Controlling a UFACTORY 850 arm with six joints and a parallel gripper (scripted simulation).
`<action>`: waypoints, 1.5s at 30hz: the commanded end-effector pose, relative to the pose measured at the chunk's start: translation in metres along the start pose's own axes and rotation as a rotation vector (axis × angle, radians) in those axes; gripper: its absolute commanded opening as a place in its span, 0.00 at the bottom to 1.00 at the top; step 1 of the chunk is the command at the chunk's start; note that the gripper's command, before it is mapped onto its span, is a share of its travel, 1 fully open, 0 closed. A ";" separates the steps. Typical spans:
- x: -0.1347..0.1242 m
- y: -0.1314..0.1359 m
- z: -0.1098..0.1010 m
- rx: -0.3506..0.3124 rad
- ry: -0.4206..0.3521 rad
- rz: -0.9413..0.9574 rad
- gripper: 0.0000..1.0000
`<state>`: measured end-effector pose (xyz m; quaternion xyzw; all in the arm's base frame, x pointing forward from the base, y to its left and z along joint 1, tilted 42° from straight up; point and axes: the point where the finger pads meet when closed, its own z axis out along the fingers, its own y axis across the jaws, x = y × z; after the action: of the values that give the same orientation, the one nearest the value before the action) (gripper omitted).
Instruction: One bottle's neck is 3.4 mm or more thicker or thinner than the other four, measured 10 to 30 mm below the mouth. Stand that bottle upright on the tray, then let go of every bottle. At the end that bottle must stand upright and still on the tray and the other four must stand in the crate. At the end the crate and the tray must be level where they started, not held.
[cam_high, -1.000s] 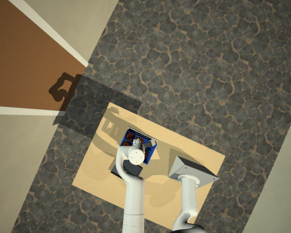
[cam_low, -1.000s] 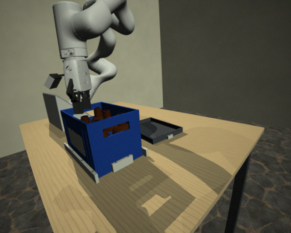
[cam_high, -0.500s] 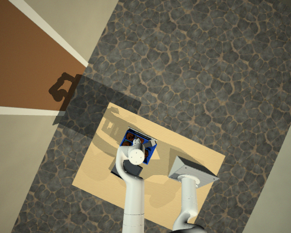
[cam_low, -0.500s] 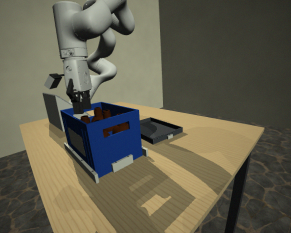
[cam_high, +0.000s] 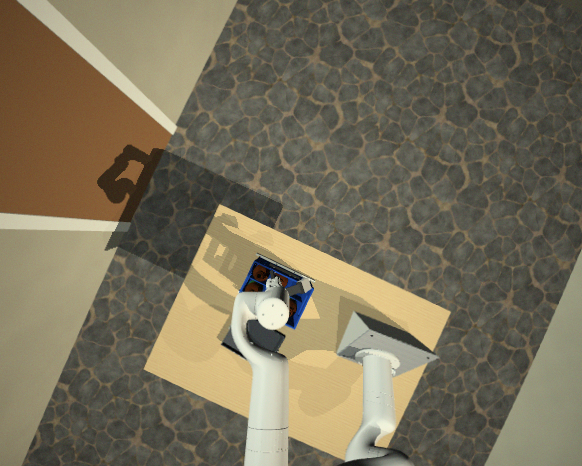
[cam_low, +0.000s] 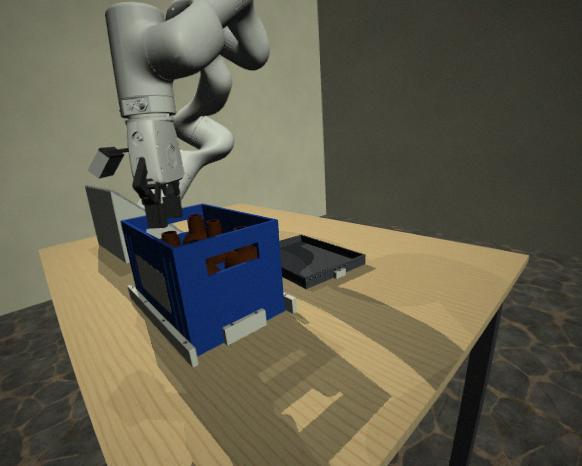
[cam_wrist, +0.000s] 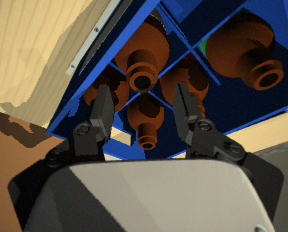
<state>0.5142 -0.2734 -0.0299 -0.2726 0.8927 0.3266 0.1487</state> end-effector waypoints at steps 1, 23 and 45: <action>0.000 -0.001 -0.001 0.002 -0.001 -0.001 0.65; 0.000 -0.001 0.006 0.002 0.000 -0.001 0.65; 0.000 -0.001 0.029 0.002 -0.001 -0.001 0.65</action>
<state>0.5166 -0.2553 -0.0502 -0.2726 0.8927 0.3266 0.1486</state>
